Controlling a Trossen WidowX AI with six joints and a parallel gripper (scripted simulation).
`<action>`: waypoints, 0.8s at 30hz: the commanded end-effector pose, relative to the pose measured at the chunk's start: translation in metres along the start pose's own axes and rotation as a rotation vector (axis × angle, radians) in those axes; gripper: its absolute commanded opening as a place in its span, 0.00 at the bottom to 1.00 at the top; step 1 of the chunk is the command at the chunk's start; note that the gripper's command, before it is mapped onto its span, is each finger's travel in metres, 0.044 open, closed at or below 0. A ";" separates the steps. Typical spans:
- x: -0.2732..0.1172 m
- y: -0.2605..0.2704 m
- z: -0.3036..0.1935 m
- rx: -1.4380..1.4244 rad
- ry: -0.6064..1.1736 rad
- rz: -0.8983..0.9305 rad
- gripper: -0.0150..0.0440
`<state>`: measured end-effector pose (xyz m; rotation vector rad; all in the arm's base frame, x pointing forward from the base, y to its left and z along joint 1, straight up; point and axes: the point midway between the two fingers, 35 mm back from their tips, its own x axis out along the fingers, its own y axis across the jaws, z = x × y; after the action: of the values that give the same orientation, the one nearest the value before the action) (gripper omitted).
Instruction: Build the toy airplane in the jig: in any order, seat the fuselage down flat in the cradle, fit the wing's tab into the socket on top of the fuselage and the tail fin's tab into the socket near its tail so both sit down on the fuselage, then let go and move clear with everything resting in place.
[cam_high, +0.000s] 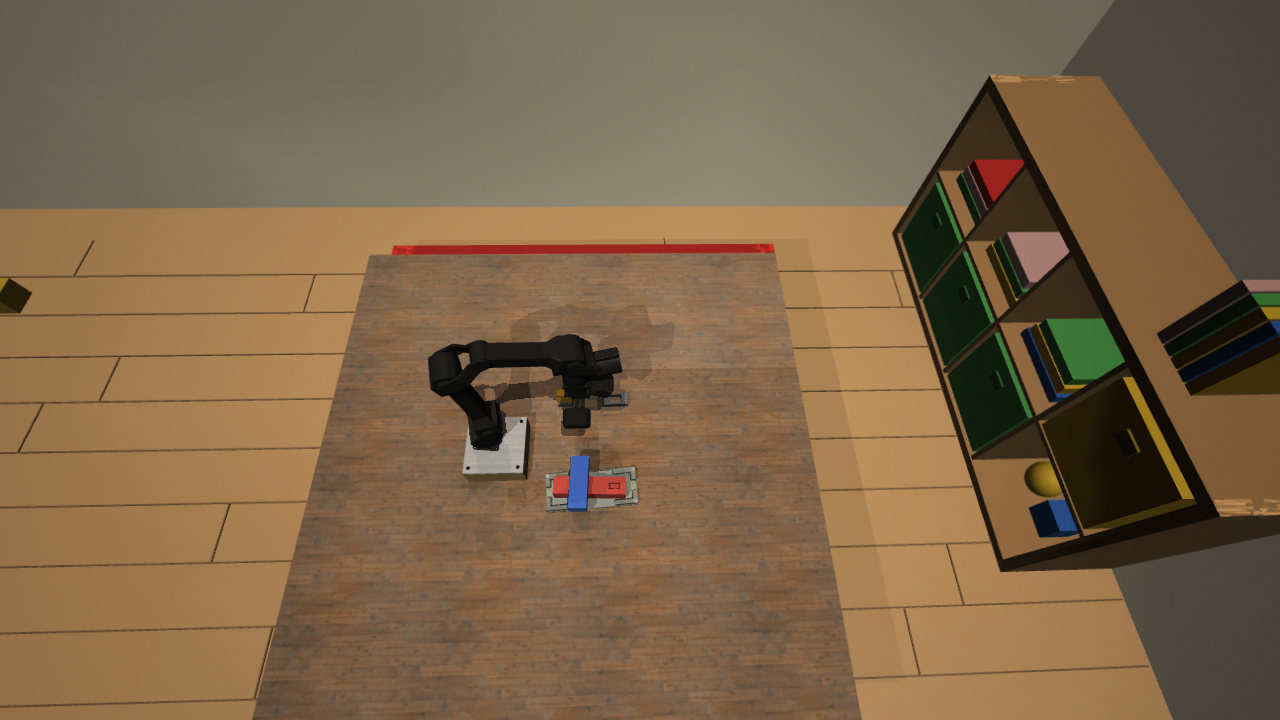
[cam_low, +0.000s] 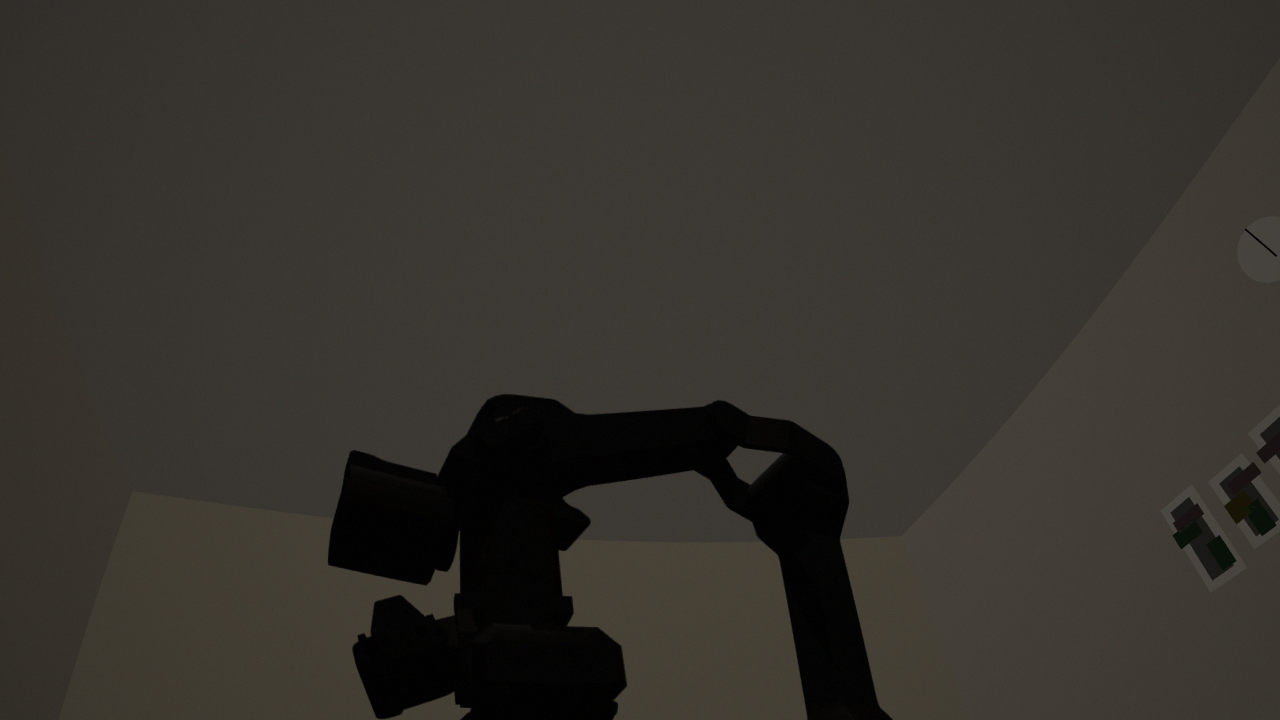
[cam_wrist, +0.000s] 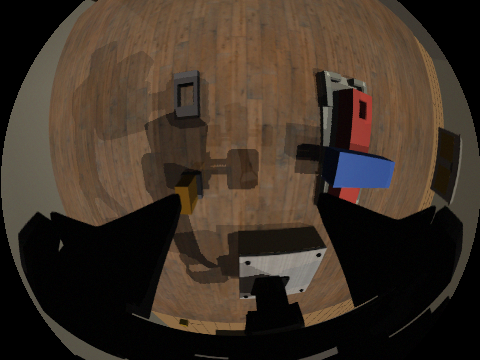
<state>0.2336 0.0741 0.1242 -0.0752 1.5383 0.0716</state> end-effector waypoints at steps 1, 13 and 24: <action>0.003 0.036 -0.020 0.008 0.009 0.009 1.00; 0.040 0.079 -0.050 0.010 0.014 0.017 1.00; 0.076 0.079 -0.052 0.010 0.014 0.016 1.00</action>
<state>0.1793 0.1491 0.0540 -0.0562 1.5412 0.0847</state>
